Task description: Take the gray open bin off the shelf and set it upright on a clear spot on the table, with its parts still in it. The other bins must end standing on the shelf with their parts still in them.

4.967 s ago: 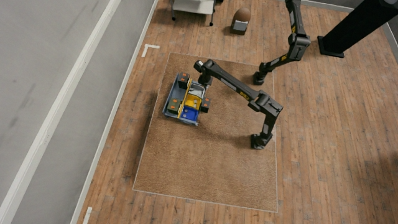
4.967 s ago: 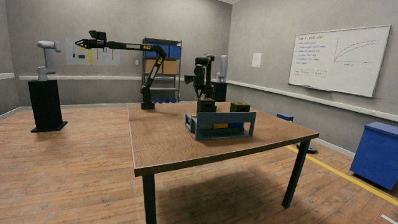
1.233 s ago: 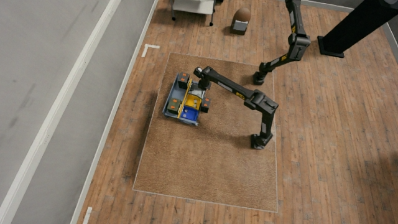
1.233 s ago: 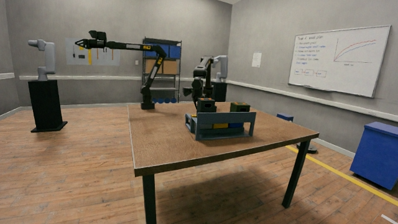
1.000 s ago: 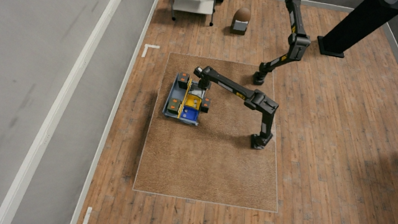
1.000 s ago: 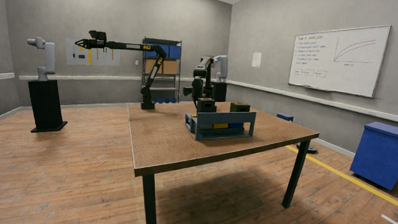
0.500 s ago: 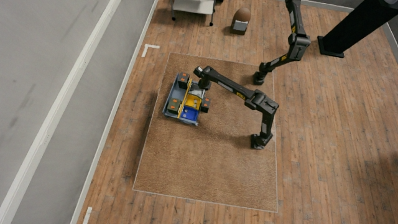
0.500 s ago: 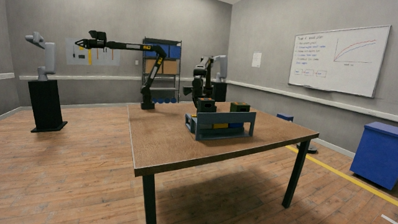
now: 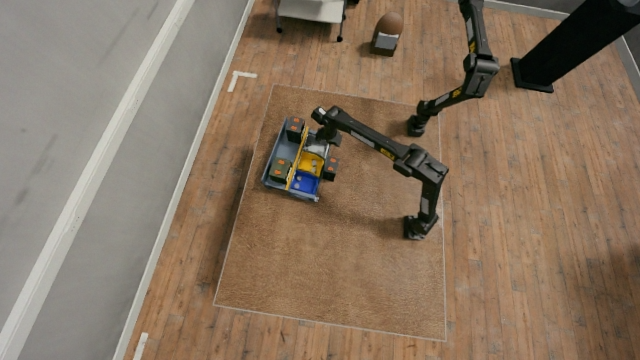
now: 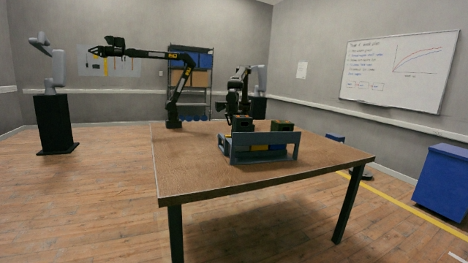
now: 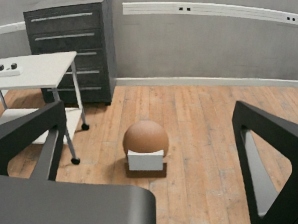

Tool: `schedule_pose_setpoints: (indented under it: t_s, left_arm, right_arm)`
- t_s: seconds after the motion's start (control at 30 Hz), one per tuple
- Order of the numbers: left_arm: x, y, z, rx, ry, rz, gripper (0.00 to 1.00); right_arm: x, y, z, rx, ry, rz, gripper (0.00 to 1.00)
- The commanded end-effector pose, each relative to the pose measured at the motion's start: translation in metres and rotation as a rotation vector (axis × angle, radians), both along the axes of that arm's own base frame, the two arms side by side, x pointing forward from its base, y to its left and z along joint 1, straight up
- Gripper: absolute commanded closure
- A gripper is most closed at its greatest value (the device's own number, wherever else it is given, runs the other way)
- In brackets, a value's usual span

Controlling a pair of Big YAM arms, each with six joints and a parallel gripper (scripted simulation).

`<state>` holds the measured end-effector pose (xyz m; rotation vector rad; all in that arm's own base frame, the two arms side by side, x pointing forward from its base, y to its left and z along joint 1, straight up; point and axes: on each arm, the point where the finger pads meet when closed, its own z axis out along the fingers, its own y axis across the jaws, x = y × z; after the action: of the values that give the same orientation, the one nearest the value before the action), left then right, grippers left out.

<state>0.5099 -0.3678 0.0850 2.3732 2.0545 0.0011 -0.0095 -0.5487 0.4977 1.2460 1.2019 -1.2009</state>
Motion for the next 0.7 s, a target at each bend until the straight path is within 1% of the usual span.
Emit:
schedule_pose_setpoints:
  t_s: [0.0, 0.67]
  left_arm:
    - [0.0077, -0.0088, 0.0054, -0.005, -0.011, -0.008, 0.1]
    - [0.0075, -0.0085, 0.0036, -0.002, -0.008, -0.007, 0.1]
  right_arm:
    - [-0.0043, 0.004, 0.0028, -0.02, 0.018, -0.006, 0.0]
    - [-0.0043, 0.004, 0.0028, -0.02, 0.018, -0.006, 0.0]
